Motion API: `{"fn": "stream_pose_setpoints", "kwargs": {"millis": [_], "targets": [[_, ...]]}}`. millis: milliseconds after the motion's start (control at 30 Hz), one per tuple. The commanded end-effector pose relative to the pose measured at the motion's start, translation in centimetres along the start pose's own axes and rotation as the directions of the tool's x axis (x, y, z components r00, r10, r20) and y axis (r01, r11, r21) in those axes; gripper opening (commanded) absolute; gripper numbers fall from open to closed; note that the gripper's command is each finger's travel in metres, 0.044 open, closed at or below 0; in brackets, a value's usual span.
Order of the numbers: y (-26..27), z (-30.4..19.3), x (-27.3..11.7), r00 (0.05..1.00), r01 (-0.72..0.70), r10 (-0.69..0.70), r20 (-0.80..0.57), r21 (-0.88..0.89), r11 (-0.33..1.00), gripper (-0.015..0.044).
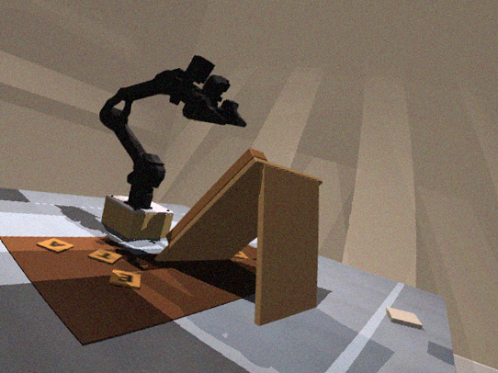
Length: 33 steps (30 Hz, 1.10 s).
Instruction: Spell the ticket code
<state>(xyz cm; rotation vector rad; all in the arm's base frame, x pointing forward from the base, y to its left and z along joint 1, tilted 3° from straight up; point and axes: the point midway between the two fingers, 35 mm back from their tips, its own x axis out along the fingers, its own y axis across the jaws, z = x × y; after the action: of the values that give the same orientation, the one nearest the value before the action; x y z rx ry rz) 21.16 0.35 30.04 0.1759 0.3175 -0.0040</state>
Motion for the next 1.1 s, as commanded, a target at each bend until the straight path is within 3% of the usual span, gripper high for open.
{"fn": "stream_pose_setpoints", "kwargs": {"millis": [0, 233, 467, 900, 1067], "targets": [[1.0, -4.8, 3.2, 0.991, 0.034, -0.029, -0.132, 0.034, 0.999, 0.0440], [2.9, -13.0, 5.6, 0.958, 0.107, -0.112, -0.262, -0.033, 0.994, 0.0440], [3.7, -19.3, 5.4, 0.949, 0.148, -0.188, -0.253, -0.168, 0.975, 0.0440], [3.7, -19.3, 5.4, 0.948, 0.147, -0.191, -0.256, -0.183, 0.972, 0.0440], [2.8, -16.6, 5.9, 0.902, 0.032, -0.221, -0.372, -0.454, 0.890, 0.0440]]}}
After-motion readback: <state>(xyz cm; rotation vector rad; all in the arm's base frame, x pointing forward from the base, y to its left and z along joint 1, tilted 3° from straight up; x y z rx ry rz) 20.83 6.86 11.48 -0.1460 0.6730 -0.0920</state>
